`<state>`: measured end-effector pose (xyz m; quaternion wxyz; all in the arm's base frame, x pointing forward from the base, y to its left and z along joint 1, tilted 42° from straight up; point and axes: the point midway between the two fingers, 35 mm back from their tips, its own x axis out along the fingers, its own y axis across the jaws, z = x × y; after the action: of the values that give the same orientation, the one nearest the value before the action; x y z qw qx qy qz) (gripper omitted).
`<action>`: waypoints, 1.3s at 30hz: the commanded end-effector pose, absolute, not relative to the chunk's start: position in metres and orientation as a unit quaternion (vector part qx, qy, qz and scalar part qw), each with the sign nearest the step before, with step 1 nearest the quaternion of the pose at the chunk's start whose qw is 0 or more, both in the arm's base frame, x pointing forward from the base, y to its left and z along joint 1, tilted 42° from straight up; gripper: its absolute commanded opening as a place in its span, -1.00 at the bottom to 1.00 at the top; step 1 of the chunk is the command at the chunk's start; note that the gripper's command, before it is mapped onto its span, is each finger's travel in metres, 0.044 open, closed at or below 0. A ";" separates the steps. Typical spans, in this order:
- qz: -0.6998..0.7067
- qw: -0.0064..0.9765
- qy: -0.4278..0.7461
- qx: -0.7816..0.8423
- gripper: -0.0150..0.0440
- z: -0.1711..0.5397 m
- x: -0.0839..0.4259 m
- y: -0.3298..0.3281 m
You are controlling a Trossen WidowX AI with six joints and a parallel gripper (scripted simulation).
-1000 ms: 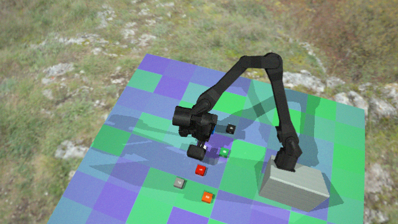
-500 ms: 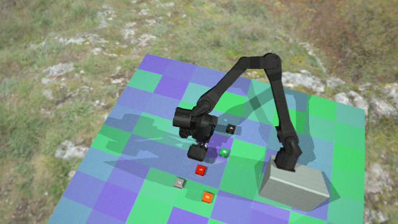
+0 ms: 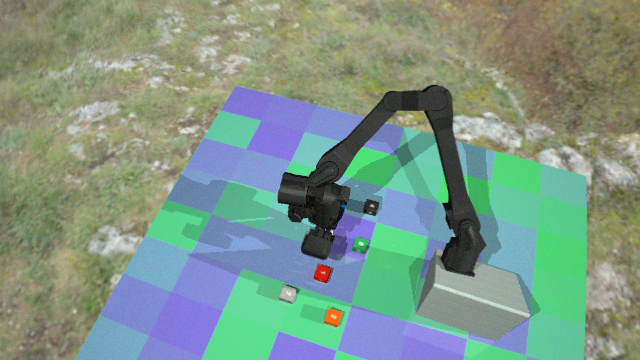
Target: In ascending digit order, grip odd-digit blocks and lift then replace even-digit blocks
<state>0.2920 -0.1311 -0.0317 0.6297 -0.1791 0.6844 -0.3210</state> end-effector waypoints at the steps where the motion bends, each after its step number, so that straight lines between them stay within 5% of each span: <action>1: -0.320 0.629 0.685 -0.182 -0.08 -0.032 0.292 -0.132; 18: -0.320 0.629 0.685 -0.182 -0.08 -0.032 0.292 -0.132; 29: -0.320 0.629 0.685 -0.182 0.86 -0.032 0.292 -0.132; 39: -0.319 0.630 0.685 -0.181 0.86 -0.006 0.299 -0.105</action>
<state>0.2983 -0.1090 -0.0082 0.6300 -0.1861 0.6838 -0.3176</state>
